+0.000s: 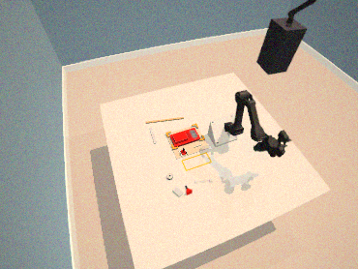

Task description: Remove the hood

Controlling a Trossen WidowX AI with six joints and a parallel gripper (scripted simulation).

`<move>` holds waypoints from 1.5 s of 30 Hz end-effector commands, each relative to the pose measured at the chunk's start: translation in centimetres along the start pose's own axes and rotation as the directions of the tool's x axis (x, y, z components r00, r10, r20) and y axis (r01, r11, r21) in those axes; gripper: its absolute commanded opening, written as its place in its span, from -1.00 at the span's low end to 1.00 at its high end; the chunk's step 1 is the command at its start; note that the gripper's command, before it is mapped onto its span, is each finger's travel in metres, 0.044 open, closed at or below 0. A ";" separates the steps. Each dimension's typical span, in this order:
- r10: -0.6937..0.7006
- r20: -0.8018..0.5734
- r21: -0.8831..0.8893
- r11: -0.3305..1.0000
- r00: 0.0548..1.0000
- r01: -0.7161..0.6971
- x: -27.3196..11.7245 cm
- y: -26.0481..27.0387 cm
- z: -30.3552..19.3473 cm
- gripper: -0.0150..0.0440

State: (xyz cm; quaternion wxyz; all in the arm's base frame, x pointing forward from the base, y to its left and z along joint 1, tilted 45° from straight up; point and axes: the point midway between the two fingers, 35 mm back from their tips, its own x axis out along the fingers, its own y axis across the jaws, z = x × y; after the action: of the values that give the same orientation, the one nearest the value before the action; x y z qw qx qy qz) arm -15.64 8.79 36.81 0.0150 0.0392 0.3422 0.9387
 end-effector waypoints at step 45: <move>-0.950 0.273 0.694 0.305 0.153 0.653 -36.9 -24.3 6.4 1.00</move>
State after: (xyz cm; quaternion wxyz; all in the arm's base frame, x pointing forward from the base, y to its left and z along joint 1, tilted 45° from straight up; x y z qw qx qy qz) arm 17.49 30.60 25.64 0.6034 0.1739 0.4561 0.6306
